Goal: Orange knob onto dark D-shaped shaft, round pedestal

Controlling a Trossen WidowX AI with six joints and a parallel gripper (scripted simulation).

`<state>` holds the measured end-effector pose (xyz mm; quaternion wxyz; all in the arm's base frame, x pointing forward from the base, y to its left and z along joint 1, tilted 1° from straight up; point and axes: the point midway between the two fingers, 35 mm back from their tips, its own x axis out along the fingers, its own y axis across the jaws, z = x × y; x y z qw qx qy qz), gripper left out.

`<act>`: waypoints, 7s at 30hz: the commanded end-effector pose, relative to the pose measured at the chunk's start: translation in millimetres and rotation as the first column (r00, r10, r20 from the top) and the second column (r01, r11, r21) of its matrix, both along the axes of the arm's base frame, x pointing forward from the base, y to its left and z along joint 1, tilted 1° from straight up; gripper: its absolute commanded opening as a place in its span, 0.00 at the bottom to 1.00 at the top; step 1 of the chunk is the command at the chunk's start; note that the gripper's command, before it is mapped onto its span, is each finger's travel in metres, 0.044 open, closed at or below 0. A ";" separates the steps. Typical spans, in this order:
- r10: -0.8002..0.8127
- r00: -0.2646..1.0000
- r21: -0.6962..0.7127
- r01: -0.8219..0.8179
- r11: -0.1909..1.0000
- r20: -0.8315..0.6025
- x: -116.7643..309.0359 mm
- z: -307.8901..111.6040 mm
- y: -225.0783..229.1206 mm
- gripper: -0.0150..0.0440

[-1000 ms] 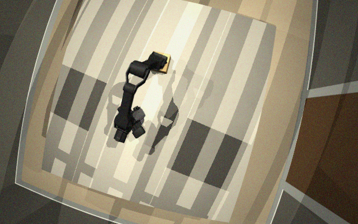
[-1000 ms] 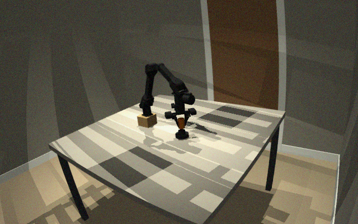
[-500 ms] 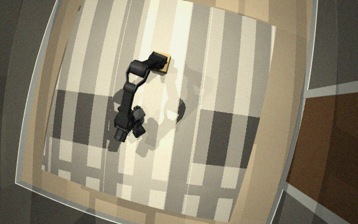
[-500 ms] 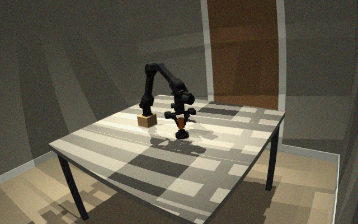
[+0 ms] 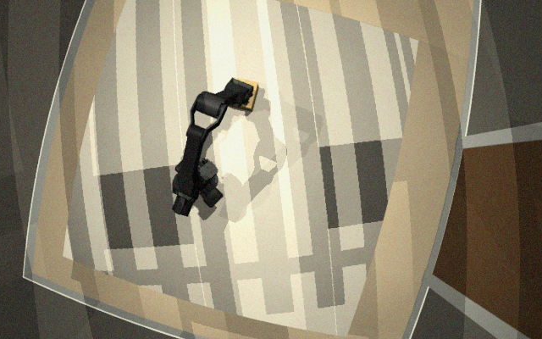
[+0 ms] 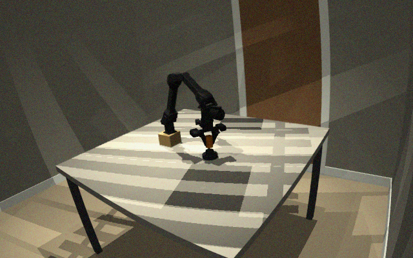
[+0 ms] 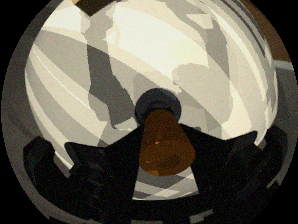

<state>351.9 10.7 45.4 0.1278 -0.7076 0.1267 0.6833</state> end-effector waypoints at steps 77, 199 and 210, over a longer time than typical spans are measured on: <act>0.236 0.972 -0.009 -0.236 0.972 0.004 1.0 1.7 0.1 0.25; -0.433 -0.899 0.027 0.432 -0.901 -0.069 -0.2 3.8 -0.2 0.25; -0.385 -0.920 0.025 0.384 -0.923 -0.070 2.4 -0.8 -0.5 0.25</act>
